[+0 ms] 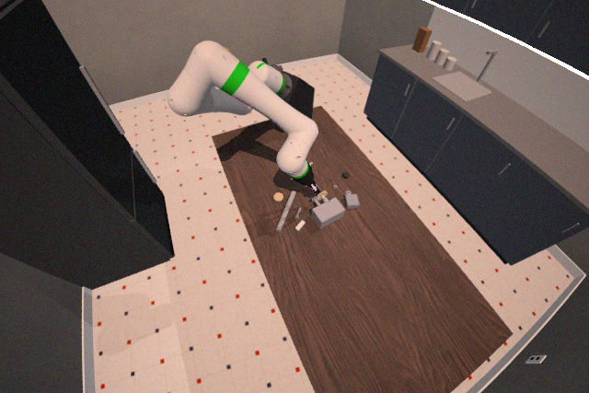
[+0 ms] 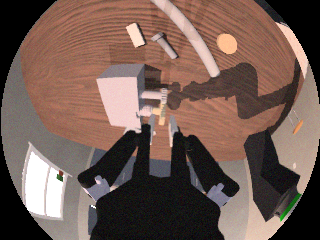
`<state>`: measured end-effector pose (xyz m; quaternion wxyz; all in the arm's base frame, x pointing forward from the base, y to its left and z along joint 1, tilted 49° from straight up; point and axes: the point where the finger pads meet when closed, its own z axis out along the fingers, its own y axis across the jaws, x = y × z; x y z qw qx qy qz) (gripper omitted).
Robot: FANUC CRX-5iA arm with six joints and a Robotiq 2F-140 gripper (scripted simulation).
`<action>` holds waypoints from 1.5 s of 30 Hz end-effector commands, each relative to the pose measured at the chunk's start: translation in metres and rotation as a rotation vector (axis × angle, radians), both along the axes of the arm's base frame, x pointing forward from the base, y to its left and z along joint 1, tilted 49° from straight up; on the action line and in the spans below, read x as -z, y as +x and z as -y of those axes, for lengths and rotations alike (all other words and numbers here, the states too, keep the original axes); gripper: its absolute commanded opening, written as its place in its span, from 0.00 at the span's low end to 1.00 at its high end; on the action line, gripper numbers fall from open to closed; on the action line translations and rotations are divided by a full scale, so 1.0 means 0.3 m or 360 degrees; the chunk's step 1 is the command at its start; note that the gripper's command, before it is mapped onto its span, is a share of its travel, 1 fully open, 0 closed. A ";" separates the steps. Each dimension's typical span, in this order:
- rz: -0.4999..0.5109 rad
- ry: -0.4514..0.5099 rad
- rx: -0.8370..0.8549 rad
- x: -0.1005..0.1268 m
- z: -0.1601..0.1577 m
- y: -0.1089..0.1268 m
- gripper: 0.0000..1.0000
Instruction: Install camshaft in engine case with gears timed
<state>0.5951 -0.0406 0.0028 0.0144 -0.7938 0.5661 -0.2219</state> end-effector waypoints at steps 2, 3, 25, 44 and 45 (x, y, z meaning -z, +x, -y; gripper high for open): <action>0.0002 0.0000 -0.0002 -0.010 -0.010 -0.004 0.27; 0.0002 0.0000 -0.0002 -0.014 -0.013 -0.007 0.27; 0.0002 0.0000 -0.0002 -0.117 -0.110 -0.078 0.27; 0.0002 0.0000 -0.0002 -0.131 -0.122 -0.087 0.27; 0.0002 0.0000 -0.0002 -0.131 -0.122 -0.087 0.27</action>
